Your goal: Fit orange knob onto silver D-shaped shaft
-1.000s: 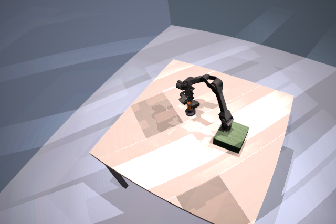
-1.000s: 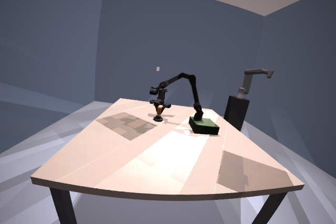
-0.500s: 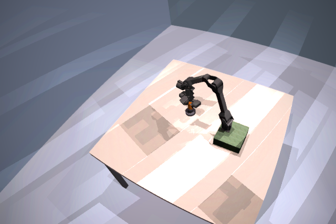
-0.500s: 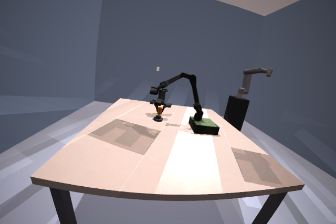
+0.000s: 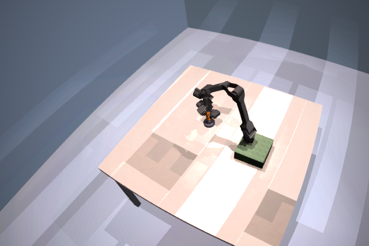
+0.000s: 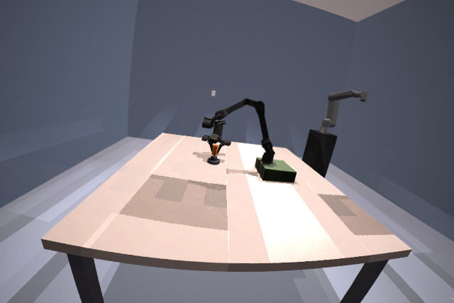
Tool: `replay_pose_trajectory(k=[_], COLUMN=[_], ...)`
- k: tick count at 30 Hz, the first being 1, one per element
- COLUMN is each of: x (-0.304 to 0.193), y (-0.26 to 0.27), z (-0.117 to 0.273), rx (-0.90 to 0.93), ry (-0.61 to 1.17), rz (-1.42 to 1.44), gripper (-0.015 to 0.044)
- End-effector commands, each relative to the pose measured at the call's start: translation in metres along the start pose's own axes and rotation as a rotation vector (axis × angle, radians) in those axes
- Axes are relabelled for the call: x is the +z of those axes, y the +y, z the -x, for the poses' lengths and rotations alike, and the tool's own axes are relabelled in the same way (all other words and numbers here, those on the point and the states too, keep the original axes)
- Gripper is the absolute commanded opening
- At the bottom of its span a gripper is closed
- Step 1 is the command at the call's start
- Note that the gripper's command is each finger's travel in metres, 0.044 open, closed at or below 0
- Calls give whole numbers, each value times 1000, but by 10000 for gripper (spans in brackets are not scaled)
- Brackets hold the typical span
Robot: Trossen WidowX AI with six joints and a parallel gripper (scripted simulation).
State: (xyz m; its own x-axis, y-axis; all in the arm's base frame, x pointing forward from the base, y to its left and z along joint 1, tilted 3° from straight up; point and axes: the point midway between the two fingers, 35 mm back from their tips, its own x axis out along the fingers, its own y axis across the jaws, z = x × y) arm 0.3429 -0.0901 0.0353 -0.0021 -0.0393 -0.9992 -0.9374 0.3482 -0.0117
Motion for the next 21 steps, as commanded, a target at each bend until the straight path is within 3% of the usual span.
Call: replay_pose_trajectory(k=[1,21], x=[0,-1], y=[-2,3], z=[-1,4], rx=[-3,-3], ry=[2,2], rz=[3,28], gripper=[0,0])
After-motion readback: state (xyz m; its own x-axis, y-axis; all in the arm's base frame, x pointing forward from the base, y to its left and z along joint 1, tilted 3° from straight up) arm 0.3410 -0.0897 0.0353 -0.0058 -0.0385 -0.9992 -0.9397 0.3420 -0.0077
